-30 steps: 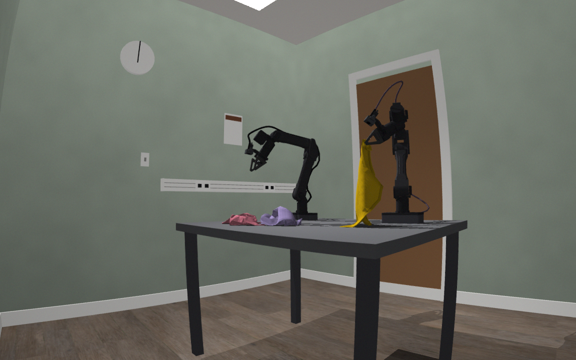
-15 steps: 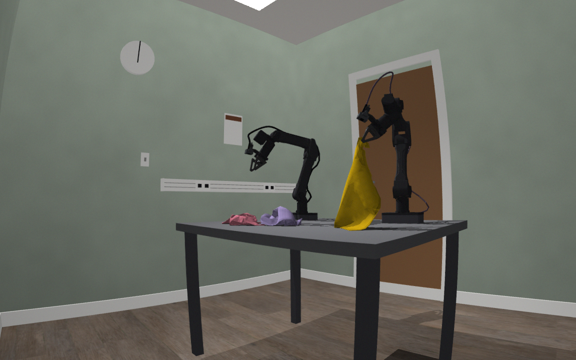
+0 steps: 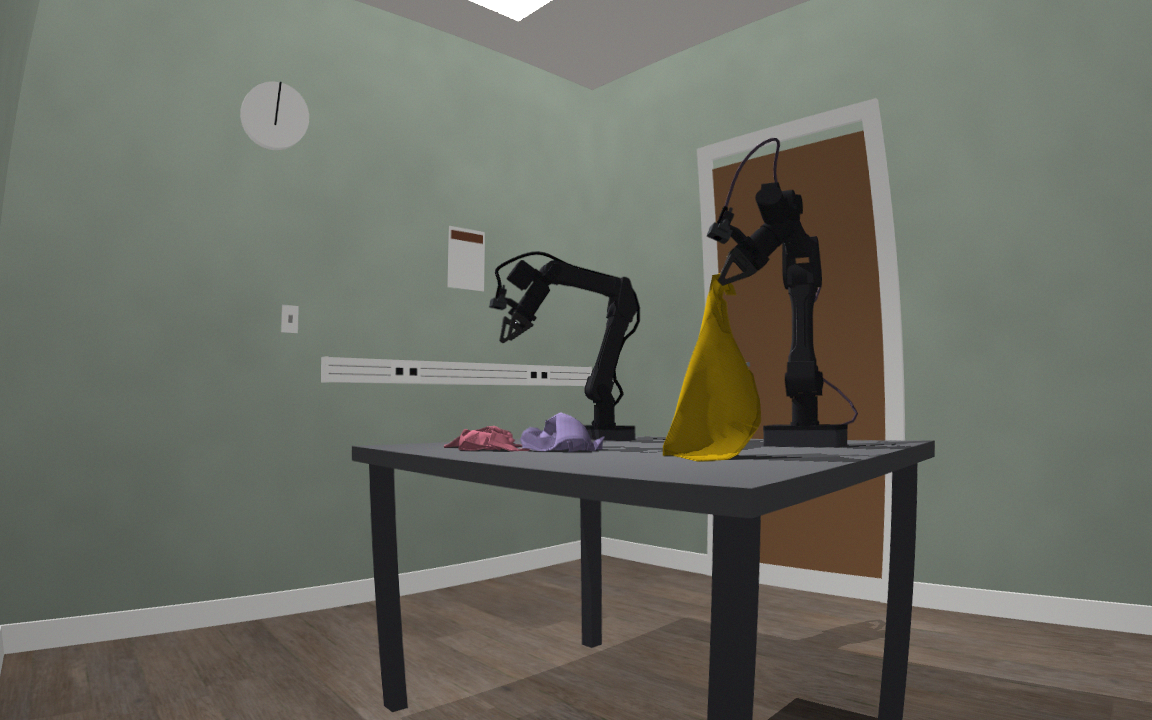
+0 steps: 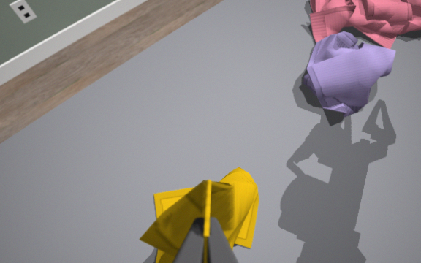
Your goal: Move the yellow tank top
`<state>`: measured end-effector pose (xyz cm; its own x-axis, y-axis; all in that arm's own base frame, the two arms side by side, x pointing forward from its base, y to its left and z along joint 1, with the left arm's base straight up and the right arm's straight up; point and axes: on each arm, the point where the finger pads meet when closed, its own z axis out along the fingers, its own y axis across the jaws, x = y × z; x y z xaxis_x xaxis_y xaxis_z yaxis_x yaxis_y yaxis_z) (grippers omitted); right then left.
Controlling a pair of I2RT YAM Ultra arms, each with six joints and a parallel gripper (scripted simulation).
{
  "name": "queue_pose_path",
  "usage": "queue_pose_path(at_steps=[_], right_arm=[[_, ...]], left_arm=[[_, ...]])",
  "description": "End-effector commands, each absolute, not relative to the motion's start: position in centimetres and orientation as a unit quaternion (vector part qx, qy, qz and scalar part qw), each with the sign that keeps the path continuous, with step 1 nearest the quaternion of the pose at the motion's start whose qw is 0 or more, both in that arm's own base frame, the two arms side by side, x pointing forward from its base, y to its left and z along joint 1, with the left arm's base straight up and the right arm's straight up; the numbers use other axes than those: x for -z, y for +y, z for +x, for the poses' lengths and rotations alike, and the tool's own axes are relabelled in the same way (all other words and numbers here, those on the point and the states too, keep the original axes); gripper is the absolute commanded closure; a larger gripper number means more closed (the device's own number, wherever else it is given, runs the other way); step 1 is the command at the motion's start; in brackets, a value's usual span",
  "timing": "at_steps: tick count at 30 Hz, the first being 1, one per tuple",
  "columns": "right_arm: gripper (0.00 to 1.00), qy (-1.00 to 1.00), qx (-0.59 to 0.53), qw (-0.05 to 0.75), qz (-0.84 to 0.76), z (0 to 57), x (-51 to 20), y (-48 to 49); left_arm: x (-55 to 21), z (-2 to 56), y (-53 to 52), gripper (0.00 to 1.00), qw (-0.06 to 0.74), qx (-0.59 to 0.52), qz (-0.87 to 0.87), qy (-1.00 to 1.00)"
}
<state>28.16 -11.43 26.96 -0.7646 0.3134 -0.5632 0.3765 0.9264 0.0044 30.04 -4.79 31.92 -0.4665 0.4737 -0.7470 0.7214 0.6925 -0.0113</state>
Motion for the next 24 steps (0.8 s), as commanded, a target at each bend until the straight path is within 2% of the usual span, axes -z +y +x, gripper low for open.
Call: queue_pose_path(at_steps=[1,10,24], right_arm=[[0.08,0.932,0.061,0.307,0.185,28.0,-28.4,-11.6],[0.08,0.932,0.061,0.307,0.185,28.0,-28.4,-11.6],[0.08,0.932,0.061,0.307,0.185,28.0,-28.4,-11.6]], left_arm=[[-33.9,31.8,-4.6,1.00,0.407,0.154,0.368,0.822],[-34.1,35.5,-3.4,1.00,0.408,0.152,0.368,0.821],[-33.7,37.9,-2.7,1.00,0.405,0.155,0.365,0.824]])
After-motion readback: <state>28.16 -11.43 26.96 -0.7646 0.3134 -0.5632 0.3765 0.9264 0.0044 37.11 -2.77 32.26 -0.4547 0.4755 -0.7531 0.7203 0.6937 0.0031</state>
